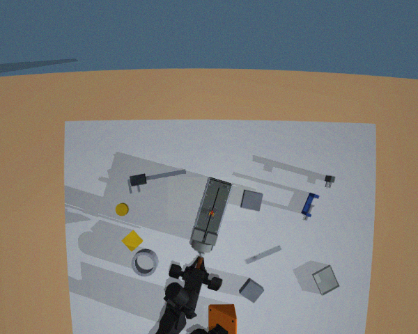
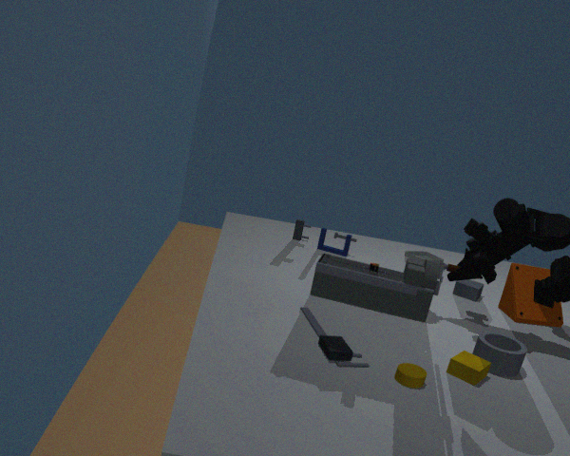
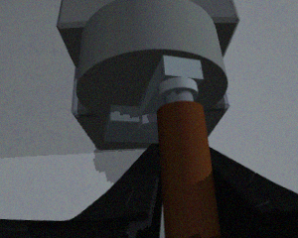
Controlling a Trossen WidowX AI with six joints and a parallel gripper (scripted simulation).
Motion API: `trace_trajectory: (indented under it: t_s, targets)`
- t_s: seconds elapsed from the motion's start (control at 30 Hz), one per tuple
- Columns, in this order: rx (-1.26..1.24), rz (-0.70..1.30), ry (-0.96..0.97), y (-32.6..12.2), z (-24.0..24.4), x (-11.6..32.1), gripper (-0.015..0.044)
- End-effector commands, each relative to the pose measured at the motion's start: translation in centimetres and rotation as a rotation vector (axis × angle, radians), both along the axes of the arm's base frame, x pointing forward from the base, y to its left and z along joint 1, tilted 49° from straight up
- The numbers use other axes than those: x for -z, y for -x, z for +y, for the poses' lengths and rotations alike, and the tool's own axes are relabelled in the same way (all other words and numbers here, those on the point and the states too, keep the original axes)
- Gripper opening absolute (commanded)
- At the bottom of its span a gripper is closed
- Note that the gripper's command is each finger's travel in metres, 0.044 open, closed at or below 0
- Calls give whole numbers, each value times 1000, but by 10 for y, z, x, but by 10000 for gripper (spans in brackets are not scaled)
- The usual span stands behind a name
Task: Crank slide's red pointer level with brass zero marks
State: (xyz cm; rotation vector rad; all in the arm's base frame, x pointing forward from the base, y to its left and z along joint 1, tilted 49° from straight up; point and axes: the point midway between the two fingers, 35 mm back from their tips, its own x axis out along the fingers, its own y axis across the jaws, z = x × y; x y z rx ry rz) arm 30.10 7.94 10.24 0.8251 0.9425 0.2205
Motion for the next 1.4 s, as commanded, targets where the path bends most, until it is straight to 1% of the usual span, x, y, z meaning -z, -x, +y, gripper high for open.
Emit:
trace_trajectory:
  t_s: [0.0,1.37]
  targets:
    - [-13,-18,-12,-2,4,-8,0]
    - [-13,-18,-12,-3,12,-13,0]
